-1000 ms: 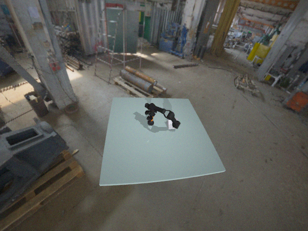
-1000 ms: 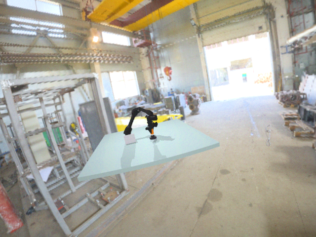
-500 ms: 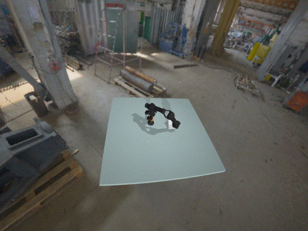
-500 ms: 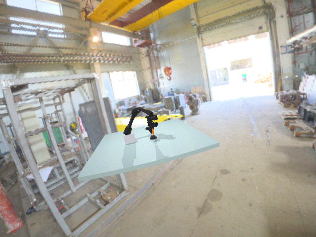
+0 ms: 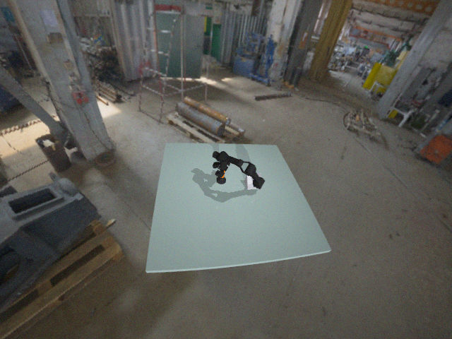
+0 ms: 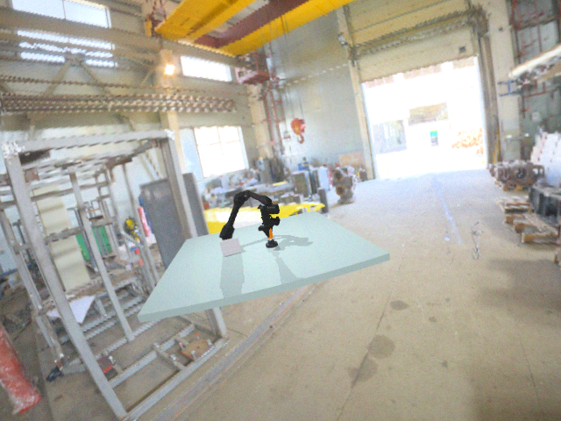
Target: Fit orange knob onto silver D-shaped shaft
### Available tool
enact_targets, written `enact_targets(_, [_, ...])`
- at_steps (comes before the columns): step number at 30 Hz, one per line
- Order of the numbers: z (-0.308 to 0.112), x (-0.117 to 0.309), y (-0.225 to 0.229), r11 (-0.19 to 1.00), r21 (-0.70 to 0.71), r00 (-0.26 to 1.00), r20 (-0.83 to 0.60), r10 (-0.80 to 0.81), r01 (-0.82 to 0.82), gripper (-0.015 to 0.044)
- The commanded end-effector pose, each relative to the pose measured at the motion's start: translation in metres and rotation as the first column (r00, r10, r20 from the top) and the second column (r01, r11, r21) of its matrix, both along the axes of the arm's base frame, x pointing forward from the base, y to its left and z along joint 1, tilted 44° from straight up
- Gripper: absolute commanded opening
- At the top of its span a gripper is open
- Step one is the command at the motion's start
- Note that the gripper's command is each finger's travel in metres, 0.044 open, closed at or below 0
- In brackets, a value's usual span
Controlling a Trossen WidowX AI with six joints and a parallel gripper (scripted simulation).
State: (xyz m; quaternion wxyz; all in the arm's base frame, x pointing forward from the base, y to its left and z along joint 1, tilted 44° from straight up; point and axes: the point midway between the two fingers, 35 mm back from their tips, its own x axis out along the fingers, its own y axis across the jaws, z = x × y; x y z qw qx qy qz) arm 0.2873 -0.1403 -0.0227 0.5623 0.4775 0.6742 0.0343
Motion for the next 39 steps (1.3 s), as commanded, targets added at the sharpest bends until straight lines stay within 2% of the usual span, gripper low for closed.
enact_targets(1, [0.0015, -0.0003, -0.0028, 1.0, 0.0, 1.0, -0.006, -0.009, 0.009, 0.0])
enact_targets(9, [0.0032, -0.0006, -0.0066, 0.999, 0.004, 0.998, -0.044, -0.049, 0.05, 0.0])
enact_targets(39, [-0.0002, -0.0002, -0.0003, 0.999, 0.004, 0.998, -0.044, -0.049, 0.05, 0.0])
